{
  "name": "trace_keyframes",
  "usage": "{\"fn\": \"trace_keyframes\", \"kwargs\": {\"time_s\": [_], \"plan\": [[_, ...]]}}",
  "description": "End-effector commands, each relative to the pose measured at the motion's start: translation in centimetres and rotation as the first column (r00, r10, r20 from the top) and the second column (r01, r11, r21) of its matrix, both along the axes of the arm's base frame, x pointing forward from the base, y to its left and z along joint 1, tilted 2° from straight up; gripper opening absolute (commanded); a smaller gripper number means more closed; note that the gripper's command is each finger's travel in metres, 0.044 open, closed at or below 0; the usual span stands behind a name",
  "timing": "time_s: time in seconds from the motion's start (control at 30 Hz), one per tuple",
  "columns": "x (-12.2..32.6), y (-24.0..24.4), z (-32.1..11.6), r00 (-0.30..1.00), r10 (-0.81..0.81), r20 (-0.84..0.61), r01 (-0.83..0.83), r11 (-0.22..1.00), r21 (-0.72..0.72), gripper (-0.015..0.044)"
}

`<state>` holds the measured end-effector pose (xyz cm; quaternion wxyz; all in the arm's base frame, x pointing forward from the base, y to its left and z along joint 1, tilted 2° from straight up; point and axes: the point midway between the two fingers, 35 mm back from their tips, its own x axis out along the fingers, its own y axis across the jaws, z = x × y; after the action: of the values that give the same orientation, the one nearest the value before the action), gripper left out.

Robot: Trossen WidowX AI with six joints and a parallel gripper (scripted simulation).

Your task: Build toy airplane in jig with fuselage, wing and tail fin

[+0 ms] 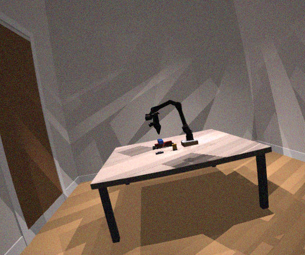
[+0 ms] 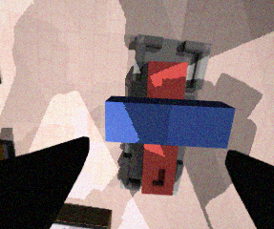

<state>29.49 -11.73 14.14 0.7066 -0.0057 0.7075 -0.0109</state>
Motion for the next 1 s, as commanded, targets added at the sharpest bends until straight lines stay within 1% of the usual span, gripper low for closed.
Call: {"fn": "trace_keyframes", "kwargs": {"time_s": [0.0, 0.23, 0.37, 0.5, 0.57, 0.8, 0.87, 0.97], "plan": [[-0.1, 5.7, 0.1, 1.000, 0.010, 0.000, -0.010, 1.000, 0.007, 0.0440], [-3.0, 15.6, 0.0, 1.000, 0.008, -0.002, -0.008, 1.000, 0.016, 0.0440], [-6.1, 20.2, -0.2, 1.000, 0.006, -0.005, -0.006, 1.000, 0.020, 0.0440], [-9.7, 23.6, -0.5, 1.000, 0.005, -0.010, -0.005, 1.000, 0.021, 0.0440], [-10.3, 24.0, -0.5, 1.000, 0.005, -0.010, -0.005, 1.000, 0.021, 0.0440], [-10.3, 24.1, -0.7, 1.000, 0.005, -0.010, -0.005, 1.000, 0.021, 0.0440], [-10.2, 24.1, -2.2, 1.000, 0.005, -0.010, -0.005, 1.000, 0.022, 0.0440], [-10.3, 24.1, -5.5, 1.000, 0.005, -0.010, -0.005, 1.000, 0.021, 0.0440]]}}
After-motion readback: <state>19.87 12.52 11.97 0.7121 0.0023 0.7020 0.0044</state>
